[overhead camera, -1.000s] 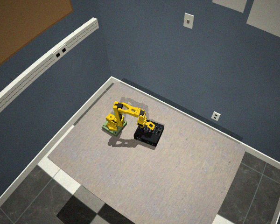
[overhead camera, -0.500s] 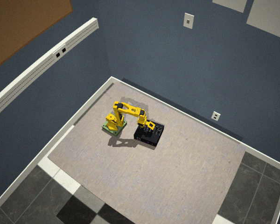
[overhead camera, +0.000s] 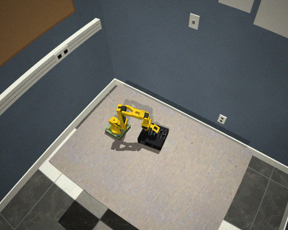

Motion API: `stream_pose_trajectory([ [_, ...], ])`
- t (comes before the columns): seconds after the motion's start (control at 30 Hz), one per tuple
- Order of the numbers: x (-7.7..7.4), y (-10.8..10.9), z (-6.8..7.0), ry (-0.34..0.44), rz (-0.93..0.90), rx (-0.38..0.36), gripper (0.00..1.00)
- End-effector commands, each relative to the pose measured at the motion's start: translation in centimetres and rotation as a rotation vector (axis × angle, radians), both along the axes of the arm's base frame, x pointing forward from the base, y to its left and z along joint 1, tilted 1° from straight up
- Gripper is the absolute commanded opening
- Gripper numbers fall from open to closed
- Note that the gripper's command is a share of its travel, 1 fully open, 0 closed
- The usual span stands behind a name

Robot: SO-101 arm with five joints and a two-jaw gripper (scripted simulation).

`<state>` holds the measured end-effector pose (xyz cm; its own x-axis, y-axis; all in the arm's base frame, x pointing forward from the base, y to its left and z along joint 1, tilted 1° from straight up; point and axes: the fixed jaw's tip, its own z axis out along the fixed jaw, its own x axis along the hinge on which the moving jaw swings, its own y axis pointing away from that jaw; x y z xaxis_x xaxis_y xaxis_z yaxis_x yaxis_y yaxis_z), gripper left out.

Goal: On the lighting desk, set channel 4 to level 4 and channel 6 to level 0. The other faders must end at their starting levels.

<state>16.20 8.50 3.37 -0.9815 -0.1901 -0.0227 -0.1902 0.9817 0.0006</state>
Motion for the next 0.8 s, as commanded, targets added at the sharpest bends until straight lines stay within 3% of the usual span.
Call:
stream_pose_trajectory([
  [0.0,-0.23,0.51,-0.12,0.013,0.015,0.000,0.00],
  [0.77,-0.35,0.99,-0.13,0.012,0.015,0.000,0.00],
])
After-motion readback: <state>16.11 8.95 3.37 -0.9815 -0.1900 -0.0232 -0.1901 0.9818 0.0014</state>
